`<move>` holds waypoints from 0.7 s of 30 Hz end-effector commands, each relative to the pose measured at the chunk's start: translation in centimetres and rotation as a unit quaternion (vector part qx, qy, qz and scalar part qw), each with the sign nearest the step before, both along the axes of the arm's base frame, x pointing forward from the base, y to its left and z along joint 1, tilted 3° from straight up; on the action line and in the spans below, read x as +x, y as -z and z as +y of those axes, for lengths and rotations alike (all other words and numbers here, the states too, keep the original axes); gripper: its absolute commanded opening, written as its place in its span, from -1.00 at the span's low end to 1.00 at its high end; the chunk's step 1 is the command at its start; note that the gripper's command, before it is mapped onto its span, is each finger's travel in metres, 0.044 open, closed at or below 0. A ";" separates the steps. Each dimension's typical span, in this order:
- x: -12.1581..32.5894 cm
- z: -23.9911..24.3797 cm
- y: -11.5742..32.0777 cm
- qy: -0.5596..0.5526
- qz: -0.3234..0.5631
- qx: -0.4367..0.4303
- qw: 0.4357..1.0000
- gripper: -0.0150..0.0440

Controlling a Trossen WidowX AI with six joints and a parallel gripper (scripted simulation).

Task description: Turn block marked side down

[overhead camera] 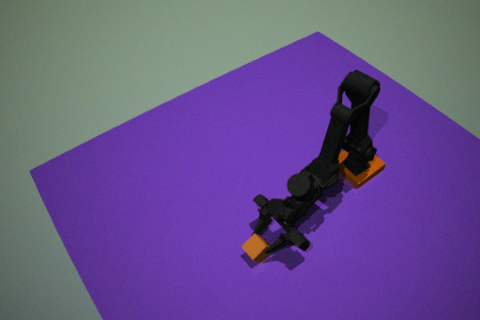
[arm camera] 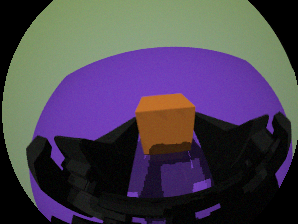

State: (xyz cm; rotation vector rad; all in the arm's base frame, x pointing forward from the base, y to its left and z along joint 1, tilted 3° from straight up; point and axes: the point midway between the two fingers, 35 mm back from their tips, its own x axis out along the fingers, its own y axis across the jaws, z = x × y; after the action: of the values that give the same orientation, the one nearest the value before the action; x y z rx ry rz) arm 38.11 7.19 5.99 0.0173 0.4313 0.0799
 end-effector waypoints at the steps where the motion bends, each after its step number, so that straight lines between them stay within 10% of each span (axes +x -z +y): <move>1: 0.0 -0.1 0.0 0.002 -0.001 -0.002 1.000 0.75; 4: 0.0 -0.1 0.0 0.002 -0.001 -0.002 1.000 1.00; 21: 0.0 -0.1 0.0 0.002 -0.001 -0.002 1.000 1.00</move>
State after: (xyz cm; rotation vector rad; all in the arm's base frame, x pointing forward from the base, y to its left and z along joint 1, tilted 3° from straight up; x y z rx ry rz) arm 38.12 7.18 6.01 0.0174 0.4298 0.0796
